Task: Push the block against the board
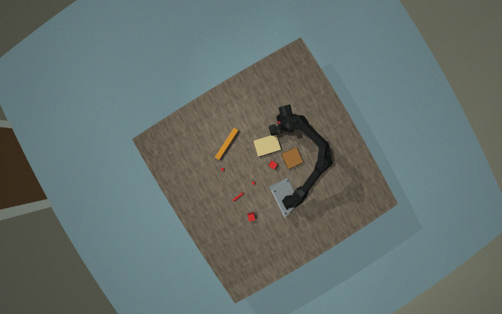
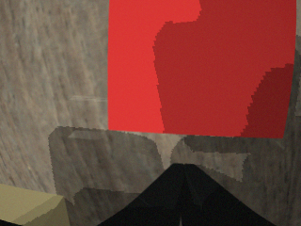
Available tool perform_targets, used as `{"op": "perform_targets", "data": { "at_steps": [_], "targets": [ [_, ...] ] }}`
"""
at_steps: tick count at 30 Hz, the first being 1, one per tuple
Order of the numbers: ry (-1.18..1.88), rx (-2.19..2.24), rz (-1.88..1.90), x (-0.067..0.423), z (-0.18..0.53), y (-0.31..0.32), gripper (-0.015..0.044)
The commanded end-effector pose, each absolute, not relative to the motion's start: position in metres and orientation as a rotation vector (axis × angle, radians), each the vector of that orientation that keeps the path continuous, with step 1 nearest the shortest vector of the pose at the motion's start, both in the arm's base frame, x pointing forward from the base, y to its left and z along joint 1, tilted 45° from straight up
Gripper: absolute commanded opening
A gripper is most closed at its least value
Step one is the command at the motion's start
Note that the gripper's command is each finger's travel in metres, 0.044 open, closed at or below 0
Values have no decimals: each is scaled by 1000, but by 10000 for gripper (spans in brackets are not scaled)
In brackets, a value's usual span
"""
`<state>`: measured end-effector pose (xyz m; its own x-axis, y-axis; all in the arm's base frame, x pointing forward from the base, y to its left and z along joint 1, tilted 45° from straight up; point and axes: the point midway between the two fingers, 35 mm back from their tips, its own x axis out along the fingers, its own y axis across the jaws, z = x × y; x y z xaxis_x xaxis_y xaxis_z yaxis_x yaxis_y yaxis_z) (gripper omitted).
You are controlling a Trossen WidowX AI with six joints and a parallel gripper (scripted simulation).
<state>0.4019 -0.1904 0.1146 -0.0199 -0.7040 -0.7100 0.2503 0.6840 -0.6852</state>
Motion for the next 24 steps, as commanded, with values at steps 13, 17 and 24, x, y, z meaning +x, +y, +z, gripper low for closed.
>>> {"op": "perform_targets", "data": {
  "at_steps": [13, 17, 24],
  "targets": [
    [1398, -413, -797, 376, 109, -185, 0],
    [1398, -410, -793, 381, 118, -177, 0],
    [1399, -411, -795, 381, 148, -147, 0]
  ]
}}
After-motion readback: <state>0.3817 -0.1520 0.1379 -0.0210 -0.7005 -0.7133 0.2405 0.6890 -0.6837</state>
